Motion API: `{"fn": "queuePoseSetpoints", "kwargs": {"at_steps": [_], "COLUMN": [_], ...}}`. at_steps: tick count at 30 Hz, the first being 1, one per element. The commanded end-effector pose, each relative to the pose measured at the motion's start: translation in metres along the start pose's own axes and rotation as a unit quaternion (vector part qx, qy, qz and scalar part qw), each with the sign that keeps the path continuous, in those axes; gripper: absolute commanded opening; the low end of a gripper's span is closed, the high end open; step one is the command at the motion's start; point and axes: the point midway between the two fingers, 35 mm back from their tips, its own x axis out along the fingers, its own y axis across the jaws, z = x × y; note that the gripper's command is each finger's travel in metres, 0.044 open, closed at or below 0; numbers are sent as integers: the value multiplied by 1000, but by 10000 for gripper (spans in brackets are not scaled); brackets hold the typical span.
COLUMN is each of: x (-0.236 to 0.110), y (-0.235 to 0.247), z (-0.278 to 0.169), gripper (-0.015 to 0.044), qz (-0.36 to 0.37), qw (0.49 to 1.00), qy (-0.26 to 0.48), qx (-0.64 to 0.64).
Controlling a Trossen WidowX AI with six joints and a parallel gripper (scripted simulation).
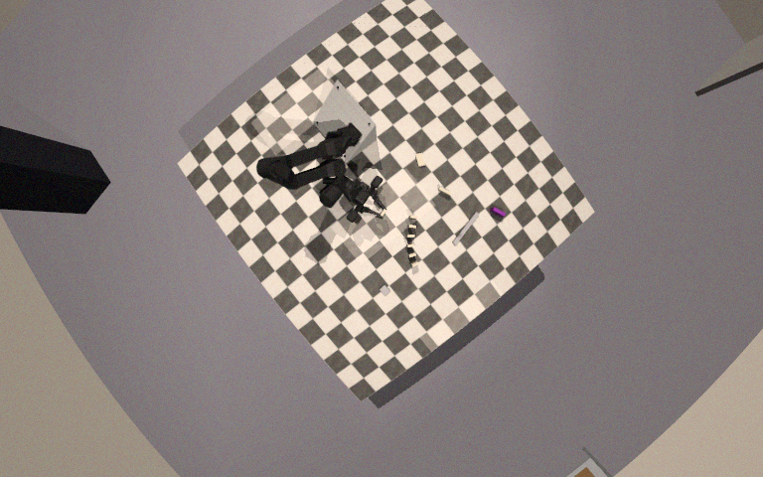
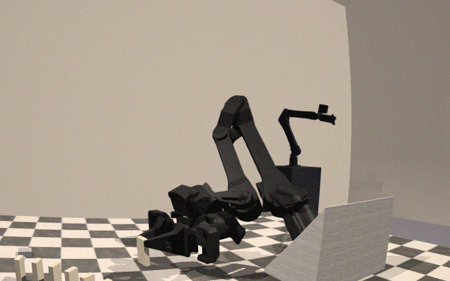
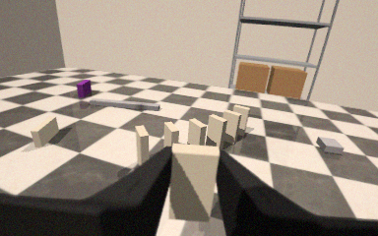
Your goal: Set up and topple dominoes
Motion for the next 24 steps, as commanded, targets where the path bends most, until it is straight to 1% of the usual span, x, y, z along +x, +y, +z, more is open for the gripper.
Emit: {"fn": "queuePoseSetpoints", "kwargs": {"at_steps": [1,24], "x": [0,-6], "y": [1,10], "z": [-4,-35], "gripper": [107,107], "qz": [0,-2], "qw": [1000,1000], "qy": [-2,-3], "qx": [-2,7]}}
